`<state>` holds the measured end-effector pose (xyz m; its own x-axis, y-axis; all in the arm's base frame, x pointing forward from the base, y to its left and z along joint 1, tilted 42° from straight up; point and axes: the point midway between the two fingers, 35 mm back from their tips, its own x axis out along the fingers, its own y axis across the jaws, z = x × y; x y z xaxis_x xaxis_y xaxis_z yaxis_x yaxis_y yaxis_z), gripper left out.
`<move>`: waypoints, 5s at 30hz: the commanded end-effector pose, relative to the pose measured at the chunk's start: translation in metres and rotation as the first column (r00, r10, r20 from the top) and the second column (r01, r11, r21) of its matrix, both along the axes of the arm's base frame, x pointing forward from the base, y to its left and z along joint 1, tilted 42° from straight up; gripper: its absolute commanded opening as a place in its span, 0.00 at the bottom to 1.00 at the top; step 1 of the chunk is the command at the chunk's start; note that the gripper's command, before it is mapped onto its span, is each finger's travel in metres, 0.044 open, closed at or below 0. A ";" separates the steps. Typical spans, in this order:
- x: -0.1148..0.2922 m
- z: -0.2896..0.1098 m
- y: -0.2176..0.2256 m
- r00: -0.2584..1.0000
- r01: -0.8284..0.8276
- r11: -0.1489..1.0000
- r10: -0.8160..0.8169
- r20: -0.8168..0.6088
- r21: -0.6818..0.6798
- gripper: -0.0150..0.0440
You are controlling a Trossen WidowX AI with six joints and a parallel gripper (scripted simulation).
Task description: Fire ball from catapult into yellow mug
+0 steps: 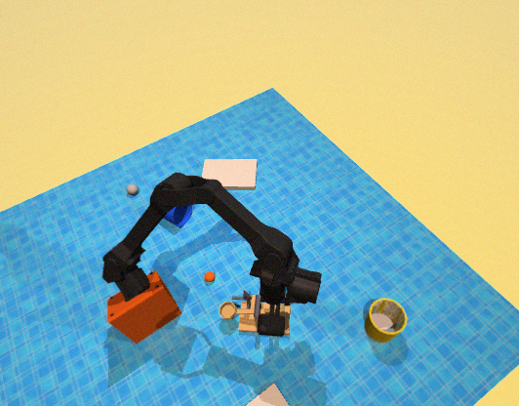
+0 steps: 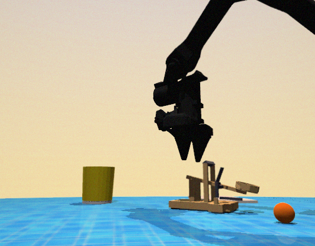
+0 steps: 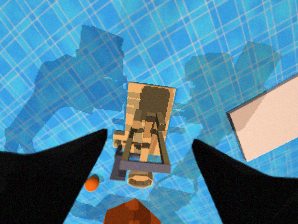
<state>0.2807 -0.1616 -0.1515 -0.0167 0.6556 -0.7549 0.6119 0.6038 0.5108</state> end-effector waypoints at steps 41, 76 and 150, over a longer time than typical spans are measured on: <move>-0.096 0.105 0.195 0.798 -0.454 0.887 0.447 0.404 -0.085 0.76; -0.097 0.071 0.223 0.795 -0.457 0.885 0.449 0.407 -0.085 0.76; -0.088 0.139 0.125 0.881 -0.397 0.918 0.382 0.279 -0.004 0.25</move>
<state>0.1891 -0.0272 -0.0058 -0.0587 0.6745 -0.7359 0.1146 0.7369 0.6663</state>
